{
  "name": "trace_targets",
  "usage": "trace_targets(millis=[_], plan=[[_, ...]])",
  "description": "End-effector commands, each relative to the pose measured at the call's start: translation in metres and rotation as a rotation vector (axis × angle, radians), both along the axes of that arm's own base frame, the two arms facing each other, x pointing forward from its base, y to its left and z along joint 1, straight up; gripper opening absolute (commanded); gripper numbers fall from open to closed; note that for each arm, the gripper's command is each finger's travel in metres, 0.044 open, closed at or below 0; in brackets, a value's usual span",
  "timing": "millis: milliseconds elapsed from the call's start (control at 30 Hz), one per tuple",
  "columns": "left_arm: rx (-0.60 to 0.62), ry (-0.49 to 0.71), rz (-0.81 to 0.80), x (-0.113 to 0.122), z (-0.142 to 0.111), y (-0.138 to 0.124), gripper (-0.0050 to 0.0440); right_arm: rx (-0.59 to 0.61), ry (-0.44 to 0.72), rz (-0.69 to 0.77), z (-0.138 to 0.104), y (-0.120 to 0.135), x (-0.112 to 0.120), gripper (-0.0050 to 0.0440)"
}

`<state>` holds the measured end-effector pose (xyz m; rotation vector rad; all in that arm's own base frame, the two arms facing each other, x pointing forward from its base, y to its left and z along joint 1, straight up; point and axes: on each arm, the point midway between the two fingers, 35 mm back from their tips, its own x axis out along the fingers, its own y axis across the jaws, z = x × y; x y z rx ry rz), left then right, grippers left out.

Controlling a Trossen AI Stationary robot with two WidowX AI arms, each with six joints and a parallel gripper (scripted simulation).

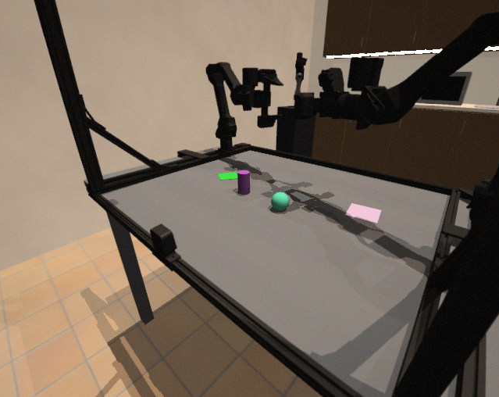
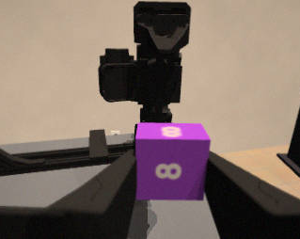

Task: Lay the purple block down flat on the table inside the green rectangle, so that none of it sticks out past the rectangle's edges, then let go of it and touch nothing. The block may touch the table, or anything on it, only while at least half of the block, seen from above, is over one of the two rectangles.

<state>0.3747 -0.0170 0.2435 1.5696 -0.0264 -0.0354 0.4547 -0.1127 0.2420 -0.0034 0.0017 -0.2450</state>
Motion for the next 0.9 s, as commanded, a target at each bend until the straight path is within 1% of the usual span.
trace_targets(millis=[0,467,533,867], plan=[[0.001,-0.006,-0.001,0.010,0.004,-0.001,0.0440,0.003,-0.002,-0.002,0.000,0.000,0.000,0.0000],[0.001,-0.006,-0.001,0.050,0.005,-0.002,0.0440,0.003,-0.002,-0.002,0.000,0.000,0.000,0.0000],[0.001,-0.006,-0.001,0.050,0.005,-0.002,0.0440,0.003,-0.002,-0.002,0.000,0.000,0.000,0.0000],[0.001,-0.006,-0.001,0.079,0.002,-0.004,0.0440,0.003,-0.002,-0.002,0.000,0.000,0.000,0.0000]])
